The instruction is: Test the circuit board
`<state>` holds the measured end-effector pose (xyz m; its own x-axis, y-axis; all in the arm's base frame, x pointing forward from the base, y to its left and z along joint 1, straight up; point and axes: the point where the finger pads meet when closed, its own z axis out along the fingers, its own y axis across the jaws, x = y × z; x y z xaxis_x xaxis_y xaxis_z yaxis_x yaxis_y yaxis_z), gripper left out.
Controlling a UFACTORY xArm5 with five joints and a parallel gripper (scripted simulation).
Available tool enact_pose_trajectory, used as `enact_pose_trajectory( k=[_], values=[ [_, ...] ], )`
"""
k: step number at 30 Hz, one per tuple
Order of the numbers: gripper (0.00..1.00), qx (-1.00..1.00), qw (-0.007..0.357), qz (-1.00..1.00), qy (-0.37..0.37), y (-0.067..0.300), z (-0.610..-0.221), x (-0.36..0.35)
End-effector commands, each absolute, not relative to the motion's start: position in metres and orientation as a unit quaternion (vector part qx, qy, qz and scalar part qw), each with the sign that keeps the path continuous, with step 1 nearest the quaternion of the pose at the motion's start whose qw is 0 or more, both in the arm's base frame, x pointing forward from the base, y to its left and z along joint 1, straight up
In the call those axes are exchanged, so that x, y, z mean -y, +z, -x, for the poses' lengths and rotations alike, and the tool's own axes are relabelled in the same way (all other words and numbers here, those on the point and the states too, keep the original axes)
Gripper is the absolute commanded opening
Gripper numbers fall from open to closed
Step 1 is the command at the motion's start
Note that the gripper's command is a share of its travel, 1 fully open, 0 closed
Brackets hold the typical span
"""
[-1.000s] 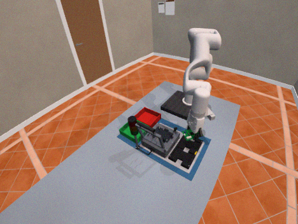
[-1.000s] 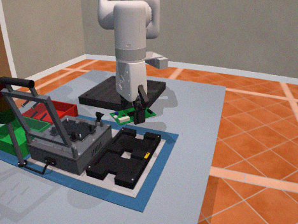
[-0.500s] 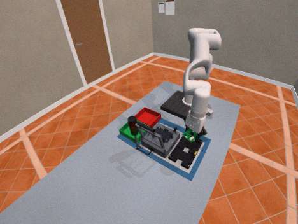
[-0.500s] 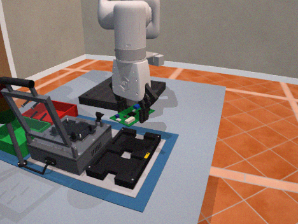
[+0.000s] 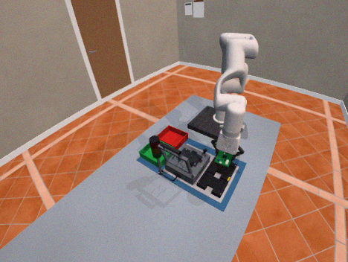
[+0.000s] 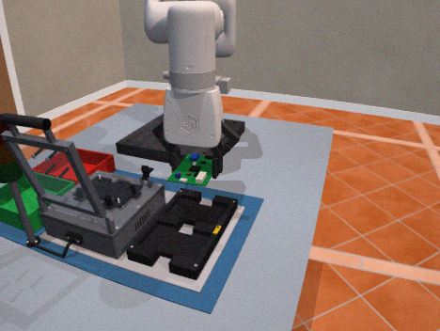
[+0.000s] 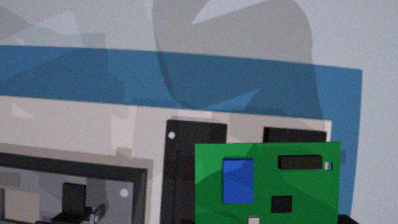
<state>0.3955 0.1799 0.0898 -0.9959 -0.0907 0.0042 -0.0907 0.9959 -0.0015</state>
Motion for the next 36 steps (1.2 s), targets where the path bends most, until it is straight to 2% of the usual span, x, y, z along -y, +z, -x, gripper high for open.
enact_pose_trajectory(
  k=[1,36],
  values=[
    [0.79,0.992,0.000,-0.129,0.000,0.0912,-0.3967,-0.1805],
    [0.79,0.834,0.000,-0.552,0.000,0.0912,-0.3967,-0.1805]
  ],
)
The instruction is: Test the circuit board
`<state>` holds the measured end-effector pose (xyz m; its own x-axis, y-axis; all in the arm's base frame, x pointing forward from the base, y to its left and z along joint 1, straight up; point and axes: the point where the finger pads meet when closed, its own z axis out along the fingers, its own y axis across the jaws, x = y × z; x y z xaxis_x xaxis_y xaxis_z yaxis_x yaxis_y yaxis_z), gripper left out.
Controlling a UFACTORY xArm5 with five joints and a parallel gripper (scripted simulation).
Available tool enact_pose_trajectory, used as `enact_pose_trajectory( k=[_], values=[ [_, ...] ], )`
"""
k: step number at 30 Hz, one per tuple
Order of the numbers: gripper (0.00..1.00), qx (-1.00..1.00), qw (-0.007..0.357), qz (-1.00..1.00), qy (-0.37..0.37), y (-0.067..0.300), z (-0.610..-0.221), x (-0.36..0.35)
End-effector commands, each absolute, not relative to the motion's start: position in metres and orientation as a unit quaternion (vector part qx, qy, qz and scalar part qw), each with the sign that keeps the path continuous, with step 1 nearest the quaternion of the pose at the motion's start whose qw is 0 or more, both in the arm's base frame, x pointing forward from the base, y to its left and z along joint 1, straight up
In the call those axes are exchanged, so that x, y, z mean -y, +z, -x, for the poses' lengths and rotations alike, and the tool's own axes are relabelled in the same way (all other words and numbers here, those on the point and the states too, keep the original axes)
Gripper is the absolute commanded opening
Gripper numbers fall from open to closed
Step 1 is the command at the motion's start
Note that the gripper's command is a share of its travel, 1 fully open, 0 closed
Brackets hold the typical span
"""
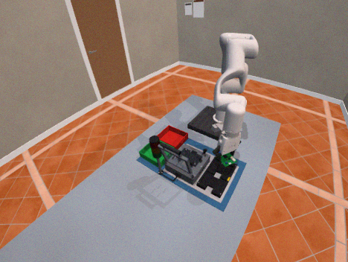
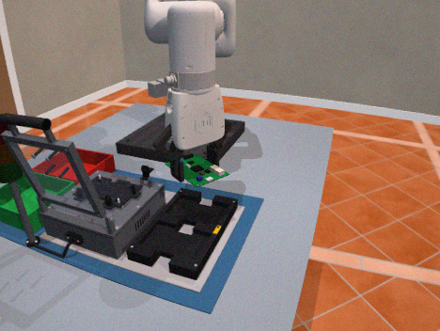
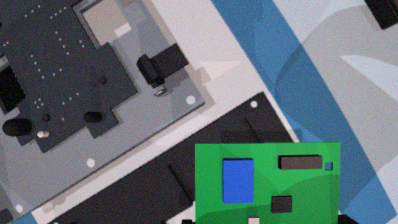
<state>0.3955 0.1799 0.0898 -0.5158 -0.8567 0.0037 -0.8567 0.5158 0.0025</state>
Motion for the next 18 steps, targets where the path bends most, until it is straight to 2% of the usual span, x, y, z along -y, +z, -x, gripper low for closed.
enact_pose_trajectory(
  k=[1,18],
  values=[
    [0.79,0.826,0.000,-0.563,0.000,0.0912,-0.3967,-0.1805],
    [0.79,0.735,0.000,-0.678,0.000,0.0912,-0.3967,-0.1805]
  ],
)
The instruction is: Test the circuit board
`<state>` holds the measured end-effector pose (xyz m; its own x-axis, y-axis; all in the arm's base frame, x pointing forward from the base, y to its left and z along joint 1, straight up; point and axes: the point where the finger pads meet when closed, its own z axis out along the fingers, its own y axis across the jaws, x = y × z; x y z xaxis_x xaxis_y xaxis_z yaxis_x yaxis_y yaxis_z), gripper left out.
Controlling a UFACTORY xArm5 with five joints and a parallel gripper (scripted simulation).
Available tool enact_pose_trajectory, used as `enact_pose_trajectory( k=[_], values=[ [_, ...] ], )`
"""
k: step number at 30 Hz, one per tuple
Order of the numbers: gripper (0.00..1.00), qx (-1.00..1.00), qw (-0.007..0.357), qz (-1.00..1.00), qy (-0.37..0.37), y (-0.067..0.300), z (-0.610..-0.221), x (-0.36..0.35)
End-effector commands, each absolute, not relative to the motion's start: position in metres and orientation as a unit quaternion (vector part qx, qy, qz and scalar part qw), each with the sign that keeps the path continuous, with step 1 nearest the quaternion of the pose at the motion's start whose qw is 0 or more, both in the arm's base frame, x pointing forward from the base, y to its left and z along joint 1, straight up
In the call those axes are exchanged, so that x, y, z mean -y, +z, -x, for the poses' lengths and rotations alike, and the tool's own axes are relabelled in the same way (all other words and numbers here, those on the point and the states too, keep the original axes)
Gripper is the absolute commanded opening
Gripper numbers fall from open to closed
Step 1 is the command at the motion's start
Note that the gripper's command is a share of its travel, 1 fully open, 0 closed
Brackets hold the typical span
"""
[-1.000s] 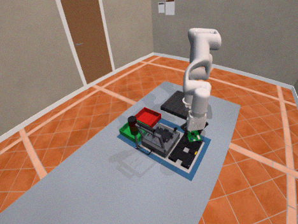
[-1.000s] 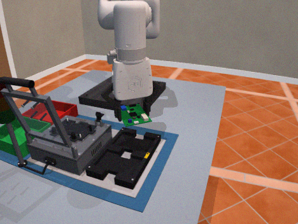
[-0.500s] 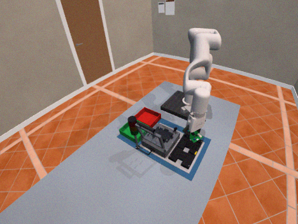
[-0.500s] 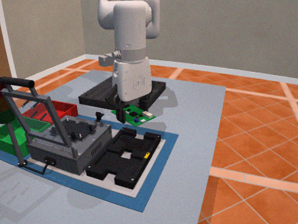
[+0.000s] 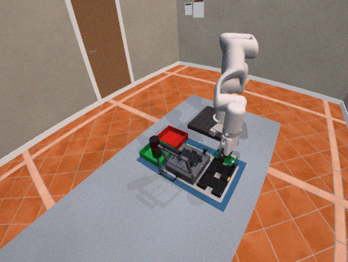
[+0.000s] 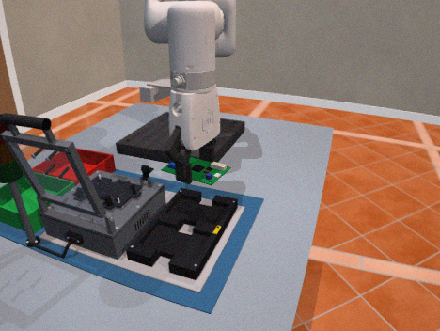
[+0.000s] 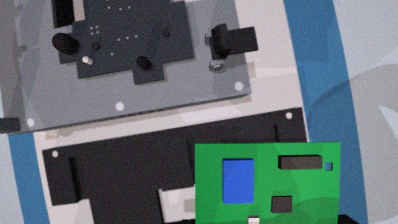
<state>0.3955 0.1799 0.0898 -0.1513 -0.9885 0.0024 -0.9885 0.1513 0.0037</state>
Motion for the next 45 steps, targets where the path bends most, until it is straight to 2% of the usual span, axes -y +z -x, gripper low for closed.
enact_pose_trajectory(
  k=[1,45],
  values=[
    [0.79,0.731,0.000,-0.682,0.000,0.0912,-0.3967,-0.1805],
    [0.79,0.703,0.000,-0.711,0.000,0.0912,-0.3967,-0.1803]
  ],
)
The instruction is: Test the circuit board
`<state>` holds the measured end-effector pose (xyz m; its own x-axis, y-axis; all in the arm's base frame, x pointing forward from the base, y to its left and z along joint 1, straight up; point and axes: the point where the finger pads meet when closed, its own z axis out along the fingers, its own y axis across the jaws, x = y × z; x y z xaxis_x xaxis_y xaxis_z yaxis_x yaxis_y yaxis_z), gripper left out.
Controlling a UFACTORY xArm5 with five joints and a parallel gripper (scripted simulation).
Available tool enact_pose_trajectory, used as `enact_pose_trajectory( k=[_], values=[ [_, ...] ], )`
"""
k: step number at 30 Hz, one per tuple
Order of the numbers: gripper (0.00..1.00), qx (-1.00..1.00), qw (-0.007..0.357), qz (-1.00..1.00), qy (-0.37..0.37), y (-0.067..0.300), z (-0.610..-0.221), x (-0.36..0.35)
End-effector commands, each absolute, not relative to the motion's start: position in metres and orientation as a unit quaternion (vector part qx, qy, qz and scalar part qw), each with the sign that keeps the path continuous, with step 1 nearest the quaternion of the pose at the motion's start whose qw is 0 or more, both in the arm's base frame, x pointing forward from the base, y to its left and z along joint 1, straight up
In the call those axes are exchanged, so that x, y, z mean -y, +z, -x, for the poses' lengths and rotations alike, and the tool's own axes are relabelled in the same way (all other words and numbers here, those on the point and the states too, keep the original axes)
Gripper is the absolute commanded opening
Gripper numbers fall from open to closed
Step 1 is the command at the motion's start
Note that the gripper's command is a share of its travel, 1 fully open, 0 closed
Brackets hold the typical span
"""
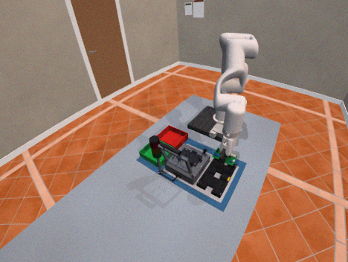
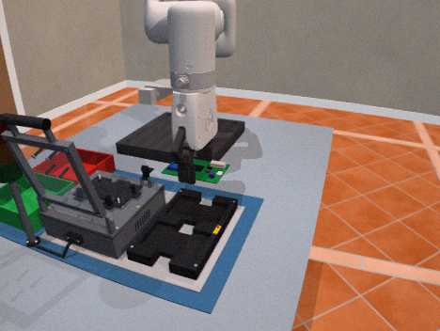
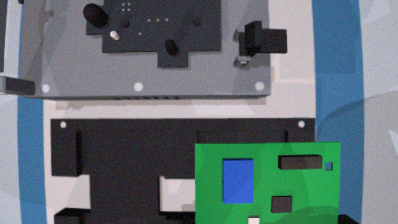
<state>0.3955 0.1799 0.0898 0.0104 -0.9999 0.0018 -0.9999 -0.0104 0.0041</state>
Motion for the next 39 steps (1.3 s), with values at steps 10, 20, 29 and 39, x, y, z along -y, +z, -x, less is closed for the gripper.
enact_pose_trajectory(
  k=[10,20,29,39],
  values=[
    [0.79,0.703,0.000,-0.711,0.000,0.092,-0.398,-0.176],
    [0.79,0.703,0.000,-0.711,0.000,0.092,-0.402,-0.164],
    [0.79,0.703,0.000,-0.711,0.000,0.094,-0.408,-0.148],
    [0.79,0.703,0.000,-0.711,0.000,0.096,-0.419,-0.118]
  ],
)
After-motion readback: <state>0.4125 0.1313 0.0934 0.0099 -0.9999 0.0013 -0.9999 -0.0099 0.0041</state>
